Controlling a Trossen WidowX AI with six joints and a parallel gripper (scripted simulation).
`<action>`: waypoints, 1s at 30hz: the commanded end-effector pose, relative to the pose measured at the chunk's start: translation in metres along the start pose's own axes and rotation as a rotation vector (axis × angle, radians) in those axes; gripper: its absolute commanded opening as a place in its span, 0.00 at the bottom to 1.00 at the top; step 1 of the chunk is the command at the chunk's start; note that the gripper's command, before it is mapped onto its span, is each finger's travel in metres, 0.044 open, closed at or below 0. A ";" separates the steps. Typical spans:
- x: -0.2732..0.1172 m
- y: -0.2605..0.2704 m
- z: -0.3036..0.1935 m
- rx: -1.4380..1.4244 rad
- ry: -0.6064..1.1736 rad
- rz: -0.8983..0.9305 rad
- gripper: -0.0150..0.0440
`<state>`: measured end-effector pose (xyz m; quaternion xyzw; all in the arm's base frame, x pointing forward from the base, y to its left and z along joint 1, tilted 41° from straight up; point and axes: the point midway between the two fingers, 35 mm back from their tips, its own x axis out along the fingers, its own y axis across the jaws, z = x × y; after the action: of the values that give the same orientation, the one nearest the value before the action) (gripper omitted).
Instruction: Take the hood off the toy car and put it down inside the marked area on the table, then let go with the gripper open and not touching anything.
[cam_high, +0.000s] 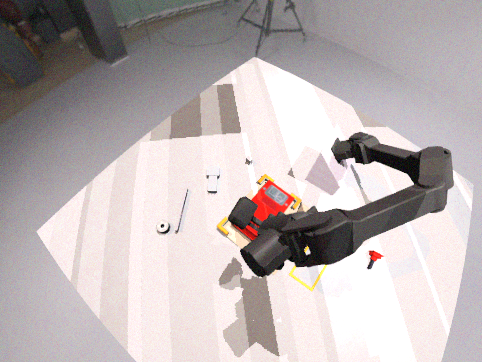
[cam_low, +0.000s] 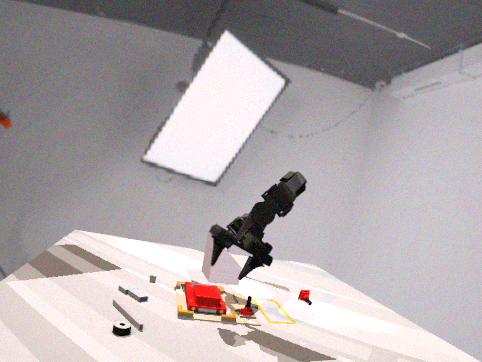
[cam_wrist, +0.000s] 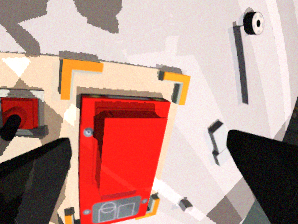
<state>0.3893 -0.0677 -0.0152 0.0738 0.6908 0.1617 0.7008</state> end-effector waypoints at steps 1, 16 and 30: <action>0.019 -0.011 -0.033 0.074 0.015 0.161 1.00; 0.037 -0.017 -0.069 0.182 -0.023 0.367 1.00; 0.046 -0.014 -0.068 0.182 -0.023 0.367 1.00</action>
<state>0.3240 -0.0757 -0.0635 0.2599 0.6698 0.2233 0.6588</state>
